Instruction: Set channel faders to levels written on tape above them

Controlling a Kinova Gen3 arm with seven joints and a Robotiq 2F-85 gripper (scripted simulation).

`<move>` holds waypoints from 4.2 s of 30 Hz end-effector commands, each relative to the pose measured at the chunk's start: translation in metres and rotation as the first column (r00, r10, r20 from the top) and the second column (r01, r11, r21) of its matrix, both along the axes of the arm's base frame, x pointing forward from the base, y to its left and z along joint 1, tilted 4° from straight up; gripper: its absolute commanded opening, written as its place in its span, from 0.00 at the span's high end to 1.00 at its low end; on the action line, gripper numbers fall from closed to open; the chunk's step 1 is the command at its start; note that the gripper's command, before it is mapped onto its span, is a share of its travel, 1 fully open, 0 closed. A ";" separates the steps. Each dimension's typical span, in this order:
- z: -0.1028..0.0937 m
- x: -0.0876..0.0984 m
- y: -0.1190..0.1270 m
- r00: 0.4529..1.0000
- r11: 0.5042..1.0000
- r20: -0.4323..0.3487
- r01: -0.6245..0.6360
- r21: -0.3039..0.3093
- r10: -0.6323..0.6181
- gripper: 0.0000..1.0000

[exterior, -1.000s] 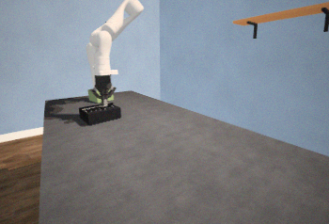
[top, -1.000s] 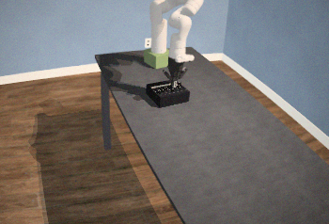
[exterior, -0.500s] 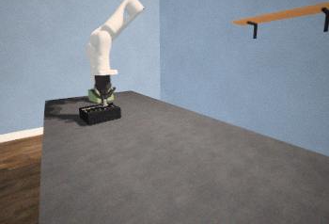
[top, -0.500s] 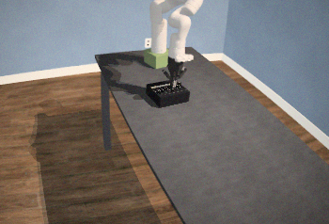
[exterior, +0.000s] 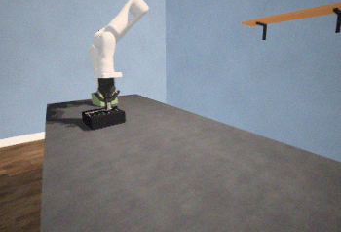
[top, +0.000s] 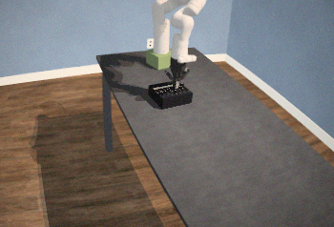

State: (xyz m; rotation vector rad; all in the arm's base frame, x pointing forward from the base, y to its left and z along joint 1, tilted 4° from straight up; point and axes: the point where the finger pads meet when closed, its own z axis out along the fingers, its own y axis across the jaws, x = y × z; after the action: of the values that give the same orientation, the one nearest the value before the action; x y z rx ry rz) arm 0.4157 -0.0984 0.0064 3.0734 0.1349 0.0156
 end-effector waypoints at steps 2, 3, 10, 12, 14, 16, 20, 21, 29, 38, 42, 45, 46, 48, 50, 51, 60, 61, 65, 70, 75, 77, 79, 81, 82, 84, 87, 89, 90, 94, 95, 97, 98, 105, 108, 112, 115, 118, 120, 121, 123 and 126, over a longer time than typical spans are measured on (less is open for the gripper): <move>0.001 0.000 0.000 1.000 1.000 0.001 0.000 0.000 0.000 1.00; 0.001 0.000 0.000 1.000 1.000 0.001 0.000 0.000 0.000 1.00; 0.001 0.003 0.000 1.000 1.000 0.001 0.000 0.000 0.000 1.00; 0.001 0.004 0.000 1.000 1.000 0.001 0.000 0.000 0.000 1.00; 0.001 0.005 0.000 1.000 1.000 0.001 0.000 0.000 0.000 1.00; 0.001 0.006 0.001 1.000 1.000 0.001 0.000 0.000 0.000 1.00; 0.001 0.006 0.001 1.000 1.000 0.001 0.000 0.000 0.000 1.00; 0.001 0.006 0.001 1.000 1.000 0.001 0.000 0.000 0.000 1.00; 0.007 0.006 0.001 1.000 1.000 0.001 0.000 0.000 0.000 1.00; 0.027 0.006 0.002 1.000 1.000 0.001 0.000 0.000 0.000 1.00; 0.036 0.006 0.003 1.000 1.000 0.001 0.000 0.000 0.000 1.00; 0.040 0.006 0.003 1.000 1.000 0.001 0.000 0.000 0.000 1.00; 0.040 0.006 0.003 1.000 1.000 0.001 0.000 0.000 0.000 1.00; 0.041 0.006 0.003 1.000 1.000 0.001 0.000 0.000 0.000 1.00; 0.041 0.006 0.003 1.000 1.000 0.001 0.000 0.000 0.000 1.00; 0.041 0.006 0.003 1.000 1.000 0.001 0.000 0.000 0.000 1.00; 0.041 0.006 0.003 1.000 1.000 0.001 0.000 0.000 0.000 1.00; 0.041 0.006 0.003 1.000 1.000 0.001 0.000 0.000 0.000 1.00; 0.042 0.008 0.004 1.000 1.000 0.007 0.000 -0.002 0.000 1.00; 0.050 0.016 0.006 0.999 1.000 0.038 0.000 -0.011 0.001 1.00; 0.059 0.026 0.009 0.997 1.000 0.073 0.000 -0.022 0.001 1.00; 0.067 0.035 0.012 0.994 1.000 0.106 0.001 -0.030 0.002 1.00; 0.078 0.046 0.016 0.989 0.999 0.146 0.004 -0.039 0.002 1.00; 0.092 0.058 0.021 0.981 0.999 0.194 0.007 -0.048 0.002 1.00; 0.100 0.065 0.024 0.975 0.999 0.221 0.010 -0.052 0.002 1.00; 0.118 0.080 0.031 0.960 0.998 0.280 0.017 -0.059 0.000 1.00; 0.152 0.102 0.043 0.924 0.998 0.382 0.033 -0.061 -0.007 1.00; 0.152 0.102 0.043 0.924 0.998 0.382 0.033 -0.061 -0.007 1.00; 0.165 0.110 0.048 0.908 0.998 0.419 0.039 -0.059 -0.011 1.00; 0.210 0.132 0.064 0.845 0.997 0.534 0.062 -0.040 -0.031 1.00; 0.227 0.139 0.070 0.818 0.997 0.573 0.070 -0.029 -0.041 1.00; 0.244 0.145 0.076 0.789 0.997 0.612 0.078 -0.015 -0.053 1.00; 0.244 0.145 0.076 0.789 0.997 0.612 0.078 -0.015 -0.053 1.00; 0.323 0.163 0.099 0.645 0.991 0.754 0.110 0.075 -0.128 1.00; 0.366 0.167 0.109 0.558 0.983 0.809 0.121 0.141 -0.185 1.00; 0.410 0.167 0.115 0.465 0.967 0.848 0.127 0.221 -0.255 1.00; 0.431 0.166 0.117 0.417 0.955 0.860 0.128 0.266 -0.295 1.00; 0.474 0.161 0.118 0.320 0.923 0.866 0.124 0.364 -0.384 1.00; 0.494 0.157 0.116 0.272 0.901 0.859 0.120 0.416 -0.433 1.00; 0.494 0.157 0.116 0.272 0.901 0.859 0.120 0.416 -0.433 1.00; 0.494 0.157 0.116 0.272 0.901 0.859 0.120 0.416 -0.433 1.00; 0.549 0.144 0.104 0.138 0.810 0.798 0.096 0.579 -0.587 1.00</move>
State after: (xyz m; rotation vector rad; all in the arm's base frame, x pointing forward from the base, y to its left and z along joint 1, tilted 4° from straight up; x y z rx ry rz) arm 0.5783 -0.0104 0.5242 2.5883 -0.7219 2.0193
